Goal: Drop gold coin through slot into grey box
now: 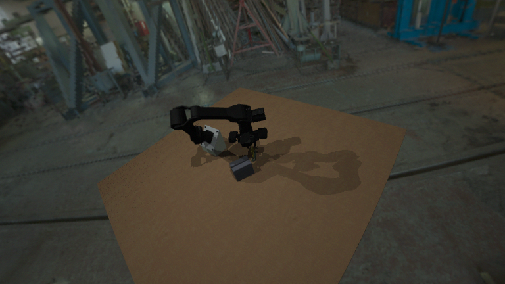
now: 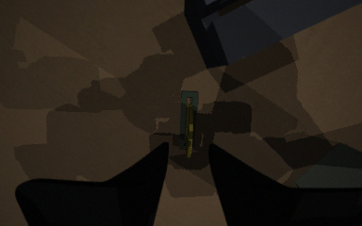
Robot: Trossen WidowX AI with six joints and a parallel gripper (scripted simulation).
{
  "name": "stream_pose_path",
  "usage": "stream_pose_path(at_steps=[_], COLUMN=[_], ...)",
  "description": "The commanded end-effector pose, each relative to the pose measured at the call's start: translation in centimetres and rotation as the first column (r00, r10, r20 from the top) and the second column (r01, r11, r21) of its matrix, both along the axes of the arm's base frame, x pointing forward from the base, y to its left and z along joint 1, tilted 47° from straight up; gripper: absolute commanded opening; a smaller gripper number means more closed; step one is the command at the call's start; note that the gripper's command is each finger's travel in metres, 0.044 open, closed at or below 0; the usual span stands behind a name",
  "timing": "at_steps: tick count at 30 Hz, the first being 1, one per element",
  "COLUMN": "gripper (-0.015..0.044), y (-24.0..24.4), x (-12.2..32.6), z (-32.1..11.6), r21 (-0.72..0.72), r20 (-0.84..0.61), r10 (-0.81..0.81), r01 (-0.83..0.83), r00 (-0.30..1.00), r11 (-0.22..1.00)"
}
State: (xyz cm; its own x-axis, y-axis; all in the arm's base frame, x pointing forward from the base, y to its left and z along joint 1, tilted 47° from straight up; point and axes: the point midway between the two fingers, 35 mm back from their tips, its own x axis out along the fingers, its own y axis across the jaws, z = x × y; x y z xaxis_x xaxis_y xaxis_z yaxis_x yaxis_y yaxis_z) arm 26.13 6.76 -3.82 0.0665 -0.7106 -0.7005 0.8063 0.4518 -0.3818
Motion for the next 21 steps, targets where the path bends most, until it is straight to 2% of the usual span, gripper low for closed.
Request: stream_pose_path(at_steps=[1, 21], gripper=[0.0161, 0.0161], y=[-0.6, -2.9], x=[0.0, 0.2], z=[-0.6, -2.8], r21=[-0.009, -0.010], r20=[-0.008, -0.007], r10=[0.002, 0.002], r01=[-0.002, -0.002], r00=[1.000, 1.000], r11=[1.000, 1.000])
